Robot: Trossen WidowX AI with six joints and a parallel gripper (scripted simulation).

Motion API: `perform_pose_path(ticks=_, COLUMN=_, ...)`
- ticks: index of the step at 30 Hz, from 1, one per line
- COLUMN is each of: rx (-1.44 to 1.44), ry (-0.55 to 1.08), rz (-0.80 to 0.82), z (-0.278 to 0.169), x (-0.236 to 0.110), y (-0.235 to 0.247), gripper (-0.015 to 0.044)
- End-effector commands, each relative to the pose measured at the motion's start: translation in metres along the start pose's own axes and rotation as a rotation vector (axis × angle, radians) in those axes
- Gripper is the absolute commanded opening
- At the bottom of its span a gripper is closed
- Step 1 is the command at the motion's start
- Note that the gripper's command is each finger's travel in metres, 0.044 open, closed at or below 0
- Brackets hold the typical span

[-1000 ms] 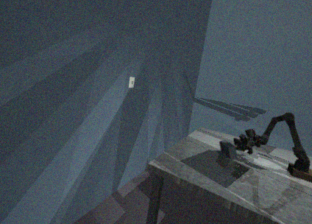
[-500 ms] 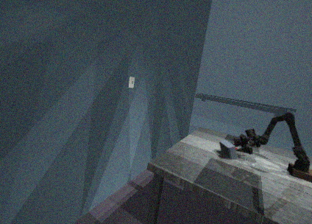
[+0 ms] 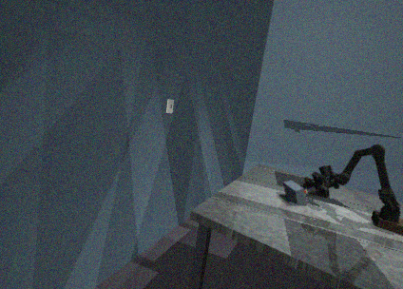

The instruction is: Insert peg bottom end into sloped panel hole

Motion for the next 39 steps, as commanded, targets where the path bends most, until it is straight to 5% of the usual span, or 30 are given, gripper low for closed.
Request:
perform_pose_path(ticks=1, rx=-0.007, ry=-0.002, rz=0.002, z=0.001, x=-0.007, y=0.000, gripper=0.0440)
perform_pose_path(ticks=39, rx=-0.002, ry=0.000, rz=-0.003, z=-0.005, x=-0.065, y=-0.004, gripper=0.0440)
Point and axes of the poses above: the point midway between the two fingers, 35 mm back from their tips, its own x axis out along the fingers, its own y axis across the jaws, z = x × y, the point moved 6 cm from there along -x, back along the fingers, and after that the axes turned 11 degrees about -x, right-handed, at the moved point
